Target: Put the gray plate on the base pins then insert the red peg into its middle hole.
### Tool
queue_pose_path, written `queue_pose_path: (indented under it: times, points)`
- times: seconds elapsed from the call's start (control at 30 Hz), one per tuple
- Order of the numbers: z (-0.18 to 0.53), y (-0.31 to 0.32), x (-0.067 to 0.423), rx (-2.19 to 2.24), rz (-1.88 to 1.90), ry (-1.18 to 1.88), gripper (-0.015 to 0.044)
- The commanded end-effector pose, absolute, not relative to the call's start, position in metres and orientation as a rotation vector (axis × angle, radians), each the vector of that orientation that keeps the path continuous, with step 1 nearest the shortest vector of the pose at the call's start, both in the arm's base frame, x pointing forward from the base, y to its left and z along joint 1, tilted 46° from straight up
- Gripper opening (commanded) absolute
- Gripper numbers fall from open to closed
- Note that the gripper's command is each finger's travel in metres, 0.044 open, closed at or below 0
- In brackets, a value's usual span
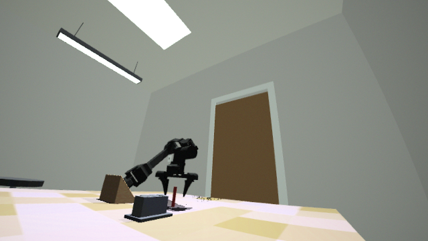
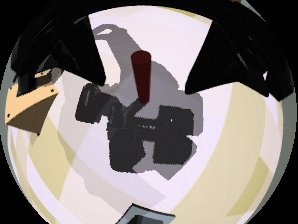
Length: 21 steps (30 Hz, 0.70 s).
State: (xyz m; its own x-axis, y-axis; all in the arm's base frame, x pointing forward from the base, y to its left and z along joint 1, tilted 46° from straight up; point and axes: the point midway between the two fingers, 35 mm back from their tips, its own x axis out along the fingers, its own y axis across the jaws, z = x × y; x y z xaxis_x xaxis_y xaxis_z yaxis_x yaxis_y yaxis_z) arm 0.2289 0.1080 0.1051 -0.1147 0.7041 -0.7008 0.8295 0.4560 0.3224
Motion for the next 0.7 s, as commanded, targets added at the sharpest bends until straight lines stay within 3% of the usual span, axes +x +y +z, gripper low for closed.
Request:
queue_pose_path:
  times: [0.0,0.33,0.67]
  points:
    - [0.1047,0.1091,0.2276,1.3,-0.186,1.864,0.0282]
    - [0.1047,0.1091,0.2276,1.3,-0.186,1.864,0.002]
    - [0.1057,0.108,0.2281,1.301,-0.187,1.862,0.0]
